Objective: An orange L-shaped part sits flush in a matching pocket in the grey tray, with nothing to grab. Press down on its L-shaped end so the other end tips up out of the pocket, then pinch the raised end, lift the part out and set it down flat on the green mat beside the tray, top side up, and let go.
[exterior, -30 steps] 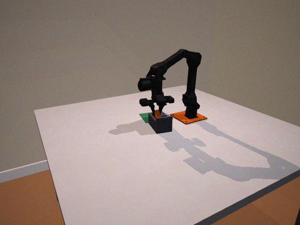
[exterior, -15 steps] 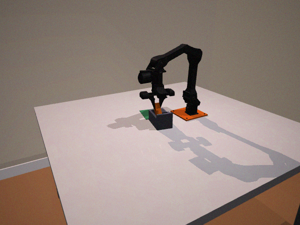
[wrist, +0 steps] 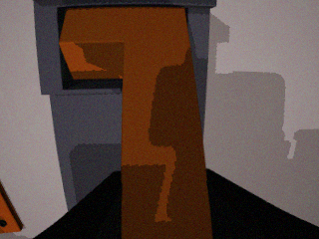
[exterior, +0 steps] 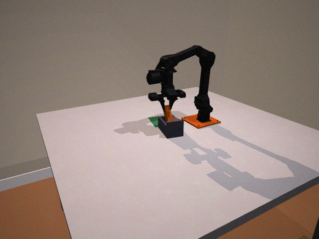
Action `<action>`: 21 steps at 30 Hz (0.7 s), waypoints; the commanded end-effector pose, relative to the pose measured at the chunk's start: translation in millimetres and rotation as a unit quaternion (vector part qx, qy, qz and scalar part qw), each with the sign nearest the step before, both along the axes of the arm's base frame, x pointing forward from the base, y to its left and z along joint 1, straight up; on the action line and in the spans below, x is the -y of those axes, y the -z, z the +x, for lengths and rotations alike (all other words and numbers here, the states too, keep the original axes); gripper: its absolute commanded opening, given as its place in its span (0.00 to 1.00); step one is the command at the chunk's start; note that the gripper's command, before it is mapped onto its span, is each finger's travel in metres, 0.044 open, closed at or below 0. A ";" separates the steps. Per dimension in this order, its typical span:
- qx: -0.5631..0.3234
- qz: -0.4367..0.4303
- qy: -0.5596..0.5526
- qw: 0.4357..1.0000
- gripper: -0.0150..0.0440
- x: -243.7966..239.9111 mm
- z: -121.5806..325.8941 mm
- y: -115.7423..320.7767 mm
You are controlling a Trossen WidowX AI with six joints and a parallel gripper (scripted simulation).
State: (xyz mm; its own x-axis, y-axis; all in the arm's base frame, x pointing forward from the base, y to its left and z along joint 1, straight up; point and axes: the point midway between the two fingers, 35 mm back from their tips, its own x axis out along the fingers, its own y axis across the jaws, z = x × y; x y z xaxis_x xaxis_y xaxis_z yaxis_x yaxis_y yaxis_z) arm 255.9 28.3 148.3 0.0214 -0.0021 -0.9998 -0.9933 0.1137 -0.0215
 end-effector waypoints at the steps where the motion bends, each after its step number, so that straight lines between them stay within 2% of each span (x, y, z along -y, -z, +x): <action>1: 0.001 0.003 -0.002 1.000 0.25 -1.0 0.1 -8.1; 21: 0.001 0.003 -0.002 1.000 0.25 -0.9 -0.7 -38.2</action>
State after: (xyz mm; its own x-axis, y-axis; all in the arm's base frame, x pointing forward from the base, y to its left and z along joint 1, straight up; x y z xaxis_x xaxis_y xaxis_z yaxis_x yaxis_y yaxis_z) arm 255.5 28.7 182.5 0.0250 0.0014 -0.9997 -0.9932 0.1137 -0.0247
